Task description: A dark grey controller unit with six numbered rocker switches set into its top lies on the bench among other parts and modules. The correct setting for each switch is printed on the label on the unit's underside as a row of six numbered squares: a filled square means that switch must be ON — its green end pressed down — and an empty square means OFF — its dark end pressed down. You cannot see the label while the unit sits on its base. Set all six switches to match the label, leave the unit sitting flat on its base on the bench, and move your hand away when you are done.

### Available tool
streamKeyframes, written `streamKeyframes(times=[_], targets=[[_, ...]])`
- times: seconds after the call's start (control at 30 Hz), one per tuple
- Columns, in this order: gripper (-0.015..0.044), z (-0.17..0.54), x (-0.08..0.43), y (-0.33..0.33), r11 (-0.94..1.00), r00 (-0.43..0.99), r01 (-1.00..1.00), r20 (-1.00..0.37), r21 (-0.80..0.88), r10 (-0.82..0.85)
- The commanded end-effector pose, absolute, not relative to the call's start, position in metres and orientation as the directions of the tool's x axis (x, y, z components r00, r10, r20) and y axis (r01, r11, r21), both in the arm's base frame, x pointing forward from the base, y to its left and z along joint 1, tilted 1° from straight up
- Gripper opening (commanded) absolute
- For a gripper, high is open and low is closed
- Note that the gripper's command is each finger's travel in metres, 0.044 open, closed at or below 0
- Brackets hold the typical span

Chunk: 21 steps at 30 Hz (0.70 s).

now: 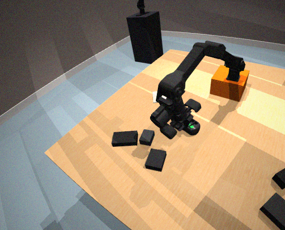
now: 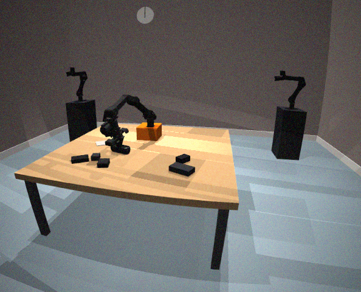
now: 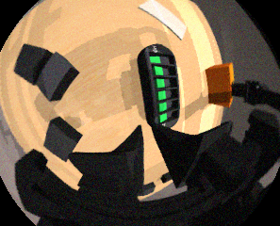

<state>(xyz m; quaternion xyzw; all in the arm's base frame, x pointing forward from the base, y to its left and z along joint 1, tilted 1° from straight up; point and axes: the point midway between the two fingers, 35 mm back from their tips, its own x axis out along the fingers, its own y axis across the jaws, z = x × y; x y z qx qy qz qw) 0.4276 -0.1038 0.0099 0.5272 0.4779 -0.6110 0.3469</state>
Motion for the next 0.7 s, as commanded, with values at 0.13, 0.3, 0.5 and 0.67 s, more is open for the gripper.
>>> streamKeyframes(times=[0.13,0.3,0.5,0.67], targets=[[0.0263,0.024,0.401,-0.141,-0.311,-0.103,0.941,-0.987,-0.136,0.121],[0.0394,0.031,0.379,-0.161,-0.313,-0.028,0.947,-0.99,-0.07,0.135],[0.044,0.036,0.349,-0.18,-0.316,0.062,0.949,-0.989,0.015,0.138],[0.044,0.038,0.335,-0.186,-0.316,0.098,0.947,-0.986,0.051,0.135]])
